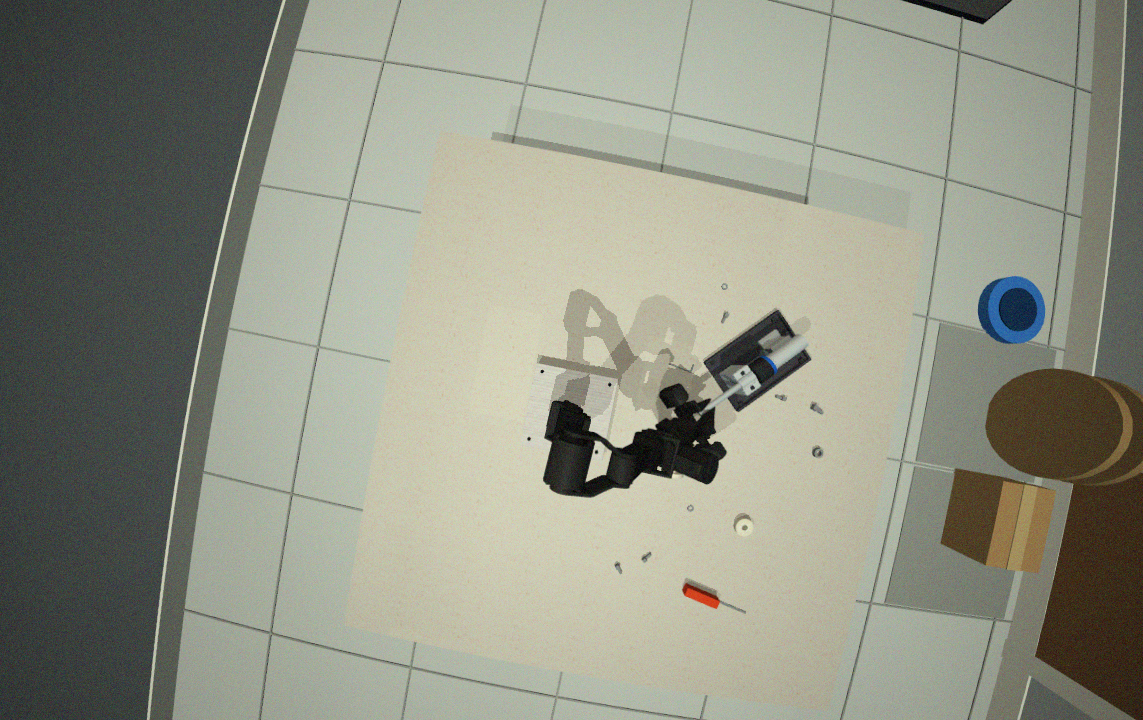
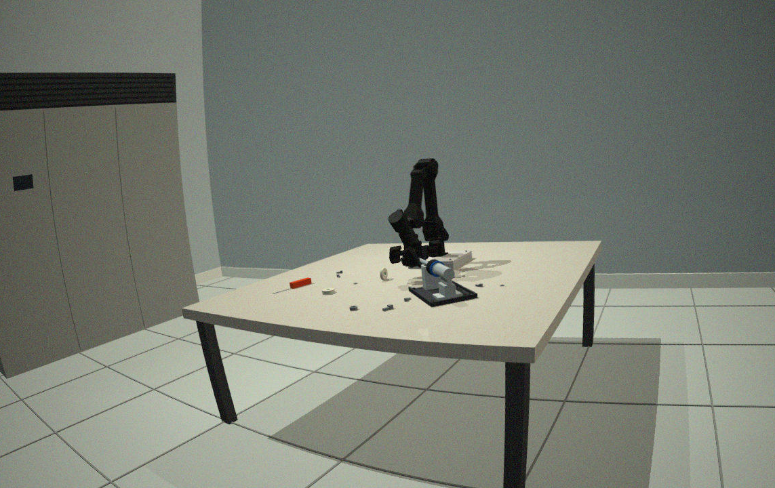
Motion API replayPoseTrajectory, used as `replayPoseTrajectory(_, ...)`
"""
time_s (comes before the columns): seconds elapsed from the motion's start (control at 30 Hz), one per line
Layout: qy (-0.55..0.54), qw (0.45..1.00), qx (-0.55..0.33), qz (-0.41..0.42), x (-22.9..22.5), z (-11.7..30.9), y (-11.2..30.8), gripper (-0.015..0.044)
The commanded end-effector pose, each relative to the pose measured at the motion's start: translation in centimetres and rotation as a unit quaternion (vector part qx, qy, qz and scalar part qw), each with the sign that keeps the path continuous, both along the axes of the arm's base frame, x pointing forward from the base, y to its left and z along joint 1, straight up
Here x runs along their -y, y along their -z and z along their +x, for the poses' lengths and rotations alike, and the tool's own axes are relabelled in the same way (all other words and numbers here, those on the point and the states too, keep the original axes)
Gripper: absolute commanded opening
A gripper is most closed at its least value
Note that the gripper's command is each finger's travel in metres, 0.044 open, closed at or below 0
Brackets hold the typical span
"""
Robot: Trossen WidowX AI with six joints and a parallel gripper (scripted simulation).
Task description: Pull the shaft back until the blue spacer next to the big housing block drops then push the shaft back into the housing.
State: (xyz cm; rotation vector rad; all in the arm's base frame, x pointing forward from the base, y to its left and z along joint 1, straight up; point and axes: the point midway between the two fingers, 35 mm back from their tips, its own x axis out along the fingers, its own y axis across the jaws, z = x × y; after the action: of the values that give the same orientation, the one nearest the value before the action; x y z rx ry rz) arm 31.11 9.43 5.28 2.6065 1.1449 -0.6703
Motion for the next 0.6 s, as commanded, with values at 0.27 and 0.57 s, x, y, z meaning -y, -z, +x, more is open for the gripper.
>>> replayPoseTrajectory(0.27,-0.001,1.0,0.0,0.0,0.12,-0.16,0.01,0.0)
replayPoseTrajectory(0.57,-0.001,1.0,0.0,0.0,0.2,-0.23,0.01,0.0)
